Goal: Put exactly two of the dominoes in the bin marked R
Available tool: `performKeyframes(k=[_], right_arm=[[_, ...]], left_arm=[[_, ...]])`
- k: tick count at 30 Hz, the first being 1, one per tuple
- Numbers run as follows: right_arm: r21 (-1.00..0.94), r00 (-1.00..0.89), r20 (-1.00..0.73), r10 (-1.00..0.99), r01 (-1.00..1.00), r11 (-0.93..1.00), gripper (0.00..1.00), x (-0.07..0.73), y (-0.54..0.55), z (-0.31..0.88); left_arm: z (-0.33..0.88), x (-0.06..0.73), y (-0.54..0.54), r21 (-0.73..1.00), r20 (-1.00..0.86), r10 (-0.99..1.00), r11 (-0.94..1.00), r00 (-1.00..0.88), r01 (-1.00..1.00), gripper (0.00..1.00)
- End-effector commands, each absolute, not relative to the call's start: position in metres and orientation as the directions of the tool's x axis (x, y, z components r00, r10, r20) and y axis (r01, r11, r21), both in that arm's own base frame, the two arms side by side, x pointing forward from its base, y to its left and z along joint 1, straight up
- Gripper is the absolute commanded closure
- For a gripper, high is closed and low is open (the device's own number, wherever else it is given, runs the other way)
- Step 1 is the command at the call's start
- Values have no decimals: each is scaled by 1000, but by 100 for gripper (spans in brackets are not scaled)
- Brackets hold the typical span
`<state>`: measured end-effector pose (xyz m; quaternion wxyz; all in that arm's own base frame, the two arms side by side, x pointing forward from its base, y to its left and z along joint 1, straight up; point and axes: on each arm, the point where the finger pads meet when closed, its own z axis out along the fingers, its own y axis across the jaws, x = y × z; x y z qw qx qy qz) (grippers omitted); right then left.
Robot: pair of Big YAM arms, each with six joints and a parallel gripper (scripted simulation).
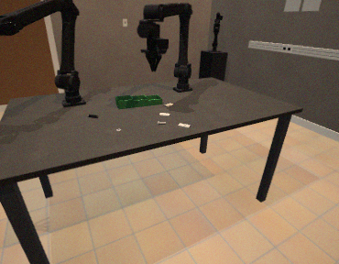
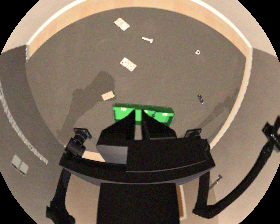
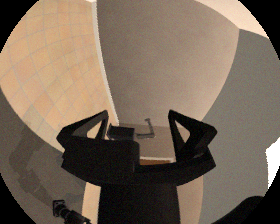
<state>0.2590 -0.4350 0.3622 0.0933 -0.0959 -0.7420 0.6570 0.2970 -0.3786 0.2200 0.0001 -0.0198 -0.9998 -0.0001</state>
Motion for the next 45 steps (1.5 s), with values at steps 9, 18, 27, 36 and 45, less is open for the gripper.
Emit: performKeyframes(k=[9, 18, 27, 36, 45], right_arm=[[-993, -962, 2, 274, 29, 110, 0, 255, -437, 367], [-993, -962, 2, 274, 29, 110, 0, 255, -437, 367], [-993, -962, 2, 274, 29, 110, 0, 255, -437, 367], [-993, -962, 2, 274, 29, 110, 0, 255, -437, 367], [-993, -962, 2, 274, 29, 110, 0, 255, -437, 367]], left_arm=[[238, 297, -370, -17, -15, 40, 999, -999, 41, 91], [179, 247, -409, 0, 0, 128, 992, -992, 128, 91], [145, 205, -434, 0, 0, 128, 992, -992, 128, 91], [102, 151, -465, 1, 0, 128, 992, -992, 128, 91], [82, 137, -480, -5, -2, 106, 994, -994, 106, 91]])
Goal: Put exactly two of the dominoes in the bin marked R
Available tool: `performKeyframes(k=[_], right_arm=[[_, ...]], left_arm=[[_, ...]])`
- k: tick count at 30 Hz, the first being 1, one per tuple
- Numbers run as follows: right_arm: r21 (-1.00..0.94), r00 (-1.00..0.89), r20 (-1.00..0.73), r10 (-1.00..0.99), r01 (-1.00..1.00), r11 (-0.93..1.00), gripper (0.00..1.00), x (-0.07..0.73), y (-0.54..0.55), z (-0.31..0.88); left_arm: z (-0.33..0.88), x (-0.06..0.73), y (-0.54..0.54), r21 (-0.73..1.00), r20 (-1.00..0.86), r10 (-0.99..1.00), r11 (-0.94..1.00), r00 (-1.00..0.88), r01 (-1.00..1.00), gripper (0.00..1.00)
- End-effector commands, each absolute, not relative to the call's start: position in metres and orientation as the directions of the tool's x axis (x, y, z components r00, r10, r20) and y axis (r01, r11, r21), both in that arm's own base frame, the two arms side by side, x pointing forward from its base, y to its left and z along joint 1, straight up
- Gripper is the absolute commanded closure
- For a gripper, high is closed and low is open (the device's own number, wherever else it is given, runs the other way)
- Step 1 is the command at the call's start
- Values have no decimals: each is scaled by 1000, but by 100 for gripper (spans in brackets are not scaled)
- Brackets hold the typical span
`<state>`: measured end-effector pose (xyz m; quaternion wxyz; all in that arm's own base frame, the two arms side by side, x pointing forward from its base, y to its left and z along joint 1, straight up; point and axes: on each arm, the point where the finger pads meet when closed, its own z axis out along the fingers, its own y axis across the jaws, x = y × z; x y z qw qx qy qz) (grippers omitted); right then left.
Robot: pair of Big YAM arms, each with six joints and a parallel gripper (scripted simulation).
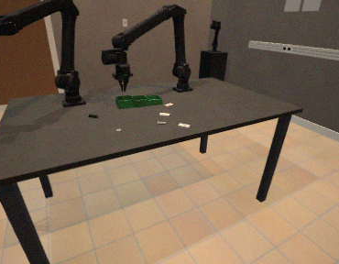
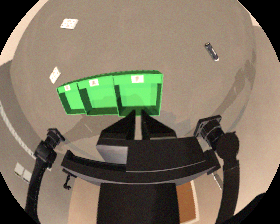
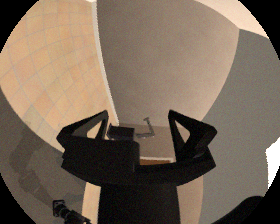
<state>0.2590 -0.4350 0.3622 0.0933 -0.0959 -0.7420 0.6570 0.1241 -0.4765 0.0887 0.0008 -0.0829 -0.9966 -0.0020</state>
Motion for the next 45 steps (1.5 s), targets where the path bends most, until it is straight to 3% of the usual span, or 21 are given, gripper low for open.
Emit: performKeyframes(k=[1, 45], right_arm=[[-993, -962, 2, 274, 29, 110, 0, 255, -437, 367], [-993, -962, 2, 274, 29, 110, 0, 255, -437, 367]], left_arm=[[82, 138, -480, -6, -3, 106, 994, -994, 106, 91], [76, 132, -480, 1, 0, 120, 993, -993, 120, 91]])
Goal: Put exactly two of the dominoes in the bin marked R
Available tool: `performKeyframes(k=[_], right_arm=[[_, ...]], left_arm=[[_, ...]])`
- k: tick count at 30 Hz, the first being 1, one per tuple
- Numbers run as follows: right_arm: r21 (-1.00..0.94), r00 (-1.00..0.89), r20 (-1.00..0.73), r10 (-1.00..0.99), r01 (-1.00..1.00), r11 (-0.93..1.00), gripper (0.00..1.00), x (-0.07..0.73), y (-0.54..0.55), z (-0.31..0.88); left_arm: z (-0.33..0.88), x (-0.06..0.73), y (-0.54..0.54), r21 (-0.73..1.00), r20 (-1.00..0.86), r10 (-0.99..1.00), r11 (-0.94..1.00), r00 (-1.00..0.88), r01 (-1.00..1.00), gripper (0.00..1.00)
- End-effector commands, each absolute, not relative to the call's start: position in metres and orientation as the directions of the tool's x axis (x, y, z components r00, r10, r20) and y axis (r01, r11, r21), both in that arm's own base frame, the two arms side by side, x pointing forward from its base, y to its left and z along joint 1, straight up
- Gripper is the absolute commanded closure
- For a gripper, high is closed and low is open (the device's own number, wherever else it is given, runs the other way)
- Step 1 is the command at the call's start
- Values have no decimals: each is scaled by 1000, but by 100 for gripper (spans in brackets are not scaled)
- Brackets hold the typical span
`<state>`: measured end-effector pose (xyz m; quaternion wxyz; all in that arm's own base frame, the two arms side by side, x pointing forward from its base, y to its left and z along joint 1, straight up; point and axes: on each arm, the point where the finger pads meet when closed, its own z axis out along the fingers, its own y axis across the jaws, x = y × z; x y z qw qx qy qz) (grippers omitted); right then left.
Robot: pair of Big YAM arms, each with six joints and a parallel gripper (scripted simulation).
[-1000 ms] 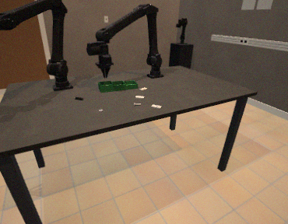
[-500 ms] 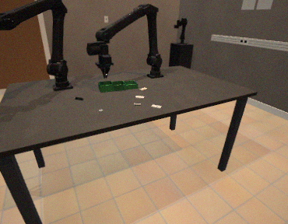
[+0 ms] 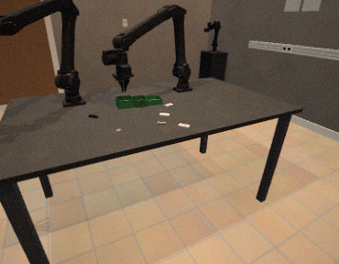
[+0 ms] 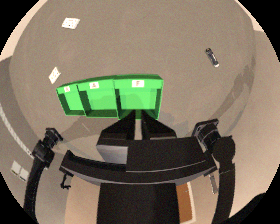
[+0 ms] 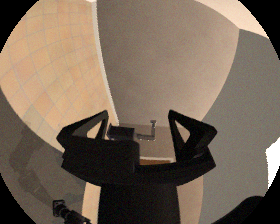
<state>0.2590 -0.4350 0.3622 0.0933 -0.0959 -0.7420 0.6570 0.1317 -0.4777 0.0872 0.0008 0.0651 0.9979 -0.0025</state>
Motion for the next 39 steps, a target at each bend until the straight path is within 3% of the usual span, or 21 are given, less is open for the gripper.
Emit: performKeyframes(k=[1, 39], right_arm=[[-993, -962, 2, 274, 29, 110, 0, 255, -437, 367], [-993, -962, 2, 274, 29, 110, 0, 255, -437, 367]], left_arm=[[76, 132, -480, 1, 0, 120, 993, -993, 120, 91], [30, 135, -492, -35, -14, 120, 992, -993, 121, 91]])
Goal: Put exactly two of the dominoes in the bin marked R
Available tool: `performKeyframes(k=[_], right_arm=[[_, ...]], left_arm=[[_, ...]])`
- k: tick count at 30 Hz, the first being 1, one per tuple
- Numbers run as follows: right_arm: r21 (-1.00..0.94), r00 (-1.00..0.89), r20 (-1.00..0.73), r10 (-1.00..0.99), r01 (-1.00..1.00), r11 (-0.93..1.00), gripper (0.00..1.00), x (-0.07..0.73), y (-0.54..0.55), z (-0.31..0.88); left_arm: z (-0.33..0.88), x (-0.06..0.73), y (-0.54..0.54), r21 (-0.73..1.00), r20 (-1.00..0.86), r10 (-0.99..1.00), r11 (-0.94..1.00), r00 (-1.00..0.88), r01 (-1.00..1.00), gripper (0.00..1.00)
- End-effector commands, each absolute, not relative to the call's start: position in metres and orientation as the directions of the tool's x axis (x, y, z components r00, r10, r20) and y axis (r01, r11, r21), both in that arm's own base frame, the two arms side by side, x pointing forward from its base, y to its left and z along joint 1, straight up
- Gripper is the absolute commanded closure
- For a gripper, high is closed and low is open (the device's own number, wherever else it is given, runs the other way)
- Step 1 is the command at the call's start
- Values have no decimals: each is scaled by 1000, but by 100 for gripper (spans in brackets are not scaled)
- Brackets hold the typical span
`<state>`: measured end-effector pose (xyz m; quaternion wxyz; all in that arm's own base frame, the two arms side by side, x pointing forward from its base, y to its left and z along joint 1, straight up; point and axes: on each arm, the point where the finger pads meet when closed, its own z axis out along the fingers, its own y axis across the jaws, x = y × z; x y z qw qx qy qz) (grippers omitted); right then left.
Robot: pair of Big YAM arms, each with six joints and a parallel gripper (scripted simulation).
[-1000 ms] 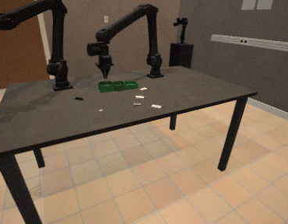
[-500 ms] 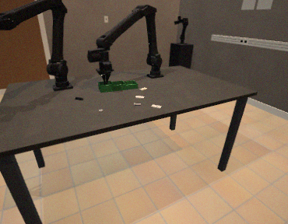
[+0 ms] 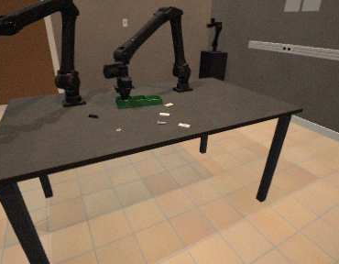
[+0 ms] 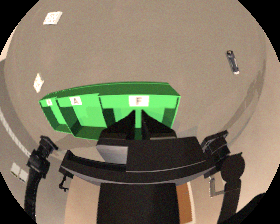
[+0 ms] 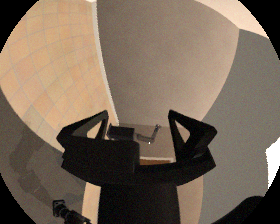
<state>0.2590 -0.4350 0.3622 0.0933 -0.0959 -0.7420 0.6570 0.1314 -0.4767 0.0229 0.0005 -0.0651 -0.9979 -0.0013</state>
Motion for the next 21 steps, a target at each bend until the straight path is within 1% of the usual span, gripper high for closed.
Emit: performKeyframes(k=[1, 21], right_arm=[[-993, -962, 2, 274, 29, 110, 0, 255, -437, 367], [-993, -962, 2, 274, 29, 110, 0, 255, -437, 367]], left_arm=[[31, 136, -492, -37, -15, 120, 992, -993, 121, 91], [47, 138, -501, -56, -23, 120, 991, -993, 121, 91]])
